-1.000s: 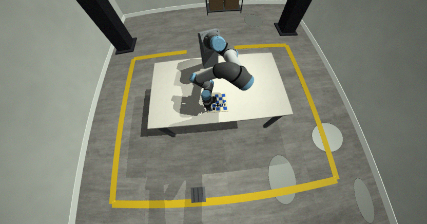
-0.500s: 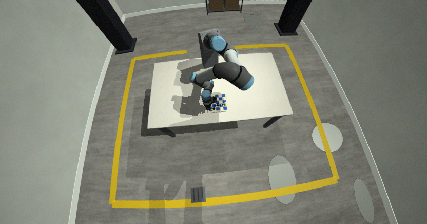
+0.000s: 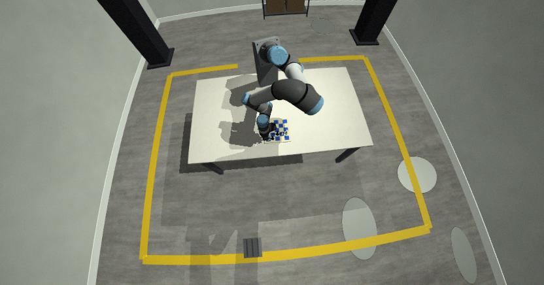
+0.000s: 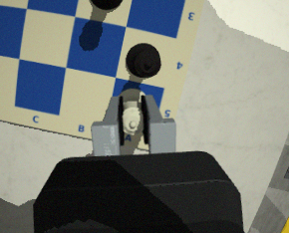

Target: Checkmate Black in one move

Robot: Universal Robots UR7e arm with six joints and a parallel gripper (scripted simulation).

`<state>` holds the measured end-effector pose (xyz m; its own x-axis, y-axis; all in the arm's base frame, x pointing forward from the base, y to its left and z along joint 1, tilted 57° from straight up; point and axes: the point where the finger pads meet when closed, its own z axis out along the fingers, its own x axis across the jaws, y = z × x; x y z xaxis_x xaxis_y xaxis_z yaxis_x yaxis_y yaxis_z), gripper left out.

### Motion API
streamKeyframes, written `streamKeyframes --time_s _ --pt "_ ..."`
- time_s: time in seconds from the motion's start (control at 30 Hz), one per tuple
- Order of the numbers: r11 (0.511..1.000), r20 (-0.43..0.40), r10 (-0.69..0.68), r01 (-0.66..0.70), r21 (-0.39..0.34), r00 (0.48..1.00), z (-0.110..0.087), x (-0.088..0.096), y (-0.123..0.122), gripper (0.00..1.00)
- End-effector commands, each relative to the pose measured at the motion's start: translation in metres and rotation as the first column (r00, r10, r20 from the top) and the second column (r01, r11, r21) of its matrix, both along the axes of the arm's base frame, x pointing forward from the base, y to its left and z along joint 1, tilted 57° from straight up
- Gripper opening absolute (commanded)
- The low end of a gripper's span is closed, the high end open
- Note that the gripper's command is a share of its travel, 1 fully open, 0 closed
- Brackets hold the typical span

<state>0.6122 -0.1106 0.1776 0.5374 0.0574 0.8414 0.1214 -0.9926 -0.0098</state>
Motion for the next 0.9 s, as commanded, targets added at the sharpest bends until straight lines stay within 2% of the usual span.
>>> streamKeyframes --time_s 0.0,0.5,0.87 --pt "1.0 0.001 0.0 0.0 -0.001 1.0 0.0 0.0 0.0 0.0" --pt "1.0 0.001 0.0 0.0 -0.001 1.0 0.003 -0.003 -0.001 0.0" --pt "1.0 0.001 0.0 0.0 -0.001 1.0 0.021 -0.032 -0.004 0.0"
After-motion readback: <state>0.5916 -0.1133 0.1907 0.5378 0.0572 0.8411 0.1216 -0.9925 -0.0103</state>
